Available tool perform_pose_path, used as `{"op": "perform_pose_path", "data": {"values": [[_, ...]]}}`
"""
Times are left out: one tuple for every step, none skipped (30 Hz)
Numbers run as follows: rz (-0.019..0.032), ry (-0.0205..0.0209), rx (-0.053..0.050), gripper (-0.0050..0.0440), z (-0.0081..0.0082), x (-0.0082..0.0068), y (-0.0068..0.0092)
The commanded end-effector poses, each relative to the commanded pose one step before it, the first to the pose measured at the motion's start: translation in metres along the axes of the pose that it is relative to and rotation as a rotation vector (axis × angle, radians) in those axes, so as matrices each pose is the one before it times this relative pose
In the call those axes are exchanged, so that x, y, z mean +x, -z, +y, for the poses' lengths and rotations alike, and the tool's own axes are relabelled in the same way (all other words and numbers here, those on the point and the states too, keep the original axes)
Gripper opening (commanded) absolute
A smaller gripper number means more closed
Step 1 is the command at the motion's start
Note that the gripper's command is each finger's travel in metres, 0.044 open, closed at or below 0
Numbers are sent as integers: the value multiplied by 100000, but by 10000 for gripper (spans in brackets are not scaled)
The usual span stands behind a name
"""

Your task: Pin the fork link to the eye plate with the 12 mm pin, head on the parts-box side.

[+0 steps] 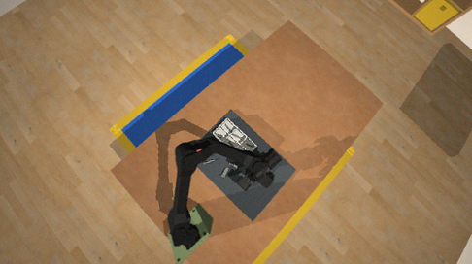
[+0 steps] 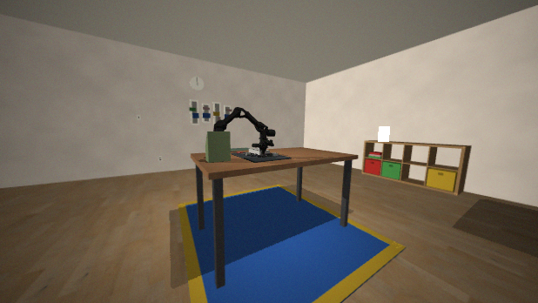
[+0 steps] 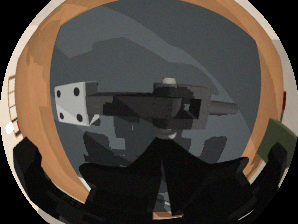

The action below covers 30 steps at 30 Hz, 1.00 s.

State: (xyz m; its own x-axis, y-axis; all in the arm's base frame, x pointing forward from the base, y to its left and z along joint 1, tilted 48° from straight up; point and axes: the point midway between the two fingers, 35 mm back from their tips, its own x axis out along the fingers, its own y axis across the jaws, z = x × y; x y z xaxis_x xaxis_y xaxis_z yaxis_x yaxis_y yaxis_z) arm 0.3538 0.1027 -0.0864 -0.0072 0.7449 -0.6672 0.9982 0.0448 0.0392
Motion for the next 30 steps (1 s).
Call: {"op": "perform_pose_path", "data": {"values": [[-259, 801, 355, 0, -210, 243, -460], [0, 0, 0, 0, 0, 0, -33], [0, 0, 0, 0, 0, 0, -33], [0, 0, 0, 0, 0, 0, -33], [0, 0, 0, 0, 0, 0, -33], [0, 0, 0, 0, 0, 0, -33], [0, 0, 0, 0, 0, 0, -33], [0, 0, 0, 0, 0, 0, -33], [0, 0, 0, 0, 0, 0, -33], [0, 0, 0, 0, 0, 0, -33], [0, 0, 0, 0, 0, 0, 0], [0, 0, 0, 0, 0, 0, 0], [0, 0, 0, 0, 0, 0, -41], [0, 0, 0, 0, 0, 0, -46], [0, 0, 0, 0, 0, 0, -44], [0, 0, 0, 0, 0, 0, -59], [0, 0, 0, 0, 0, 0, -33], [0, 0, 0, 0, 0, 0, -13], [0, 0, 0, 0, 101, -119, 187], [0, 0, 0, 0, 8, -10, 13], [0, 0, 0, 0, 35, -55, 71], [0, 0, 0, 0, 9, -188, 148], [0, 0, 0, 0, -7, -268, 192], [0, 0, 0, 0, -14, -282, 196], [0, 0, 0, 0, -17, -278, 191], [0, 0, 0, 0, -17, -275, 188], [0, 0, 0, 0, -17, -274, 188], [0, 0, 0, 0, 0, 0, 0], [0, 0, 0, 0, 0, 0, 0], [-1, 0, 0, 0, -17, -333, 226]]}}
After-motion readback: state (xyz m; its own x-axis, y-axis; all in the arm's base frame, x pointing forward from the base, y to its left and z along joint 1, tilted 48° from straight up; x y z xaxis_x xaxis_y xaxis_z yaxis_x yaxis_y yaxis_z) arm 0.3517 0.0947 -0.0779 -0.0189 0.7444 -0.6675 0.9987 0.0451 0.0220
